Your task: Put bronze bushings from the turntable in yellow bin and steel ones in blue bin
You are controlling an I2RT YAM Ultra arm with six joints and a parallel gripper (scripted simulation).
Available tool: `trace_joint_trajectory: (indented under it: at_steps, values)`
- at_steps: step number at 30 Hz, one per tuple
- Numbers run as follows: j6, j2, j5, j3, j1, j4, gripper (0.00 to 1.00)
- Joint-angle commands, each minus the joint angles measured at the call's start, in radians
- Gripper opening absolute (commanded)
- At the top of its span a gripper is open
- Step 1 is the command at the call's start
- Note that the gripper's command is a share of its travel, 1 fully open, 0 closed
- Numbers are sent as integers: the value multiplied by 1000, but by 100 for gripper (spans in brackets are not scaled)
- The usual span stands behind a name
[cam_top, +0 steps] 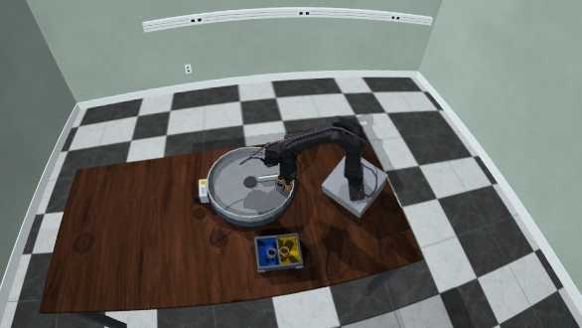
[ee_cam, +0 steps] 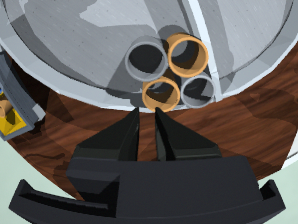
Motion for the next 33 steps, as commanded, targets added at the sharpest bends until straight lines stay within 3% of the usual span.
trace_joint_trajectory:
  at_steps: [1,10,12,17,19,33]
  values:
    - [-2,-14,-4,28,-6,12,14]
    - [-1,-11,-4,26,-5,16,14]
    - [12,18,0,-25,12,33,14]
    - [31,50,11,-62,32,107,14]
    - [32,13,10,-20,13,108,14]
    - [30,34,6,-20,14,113,14]
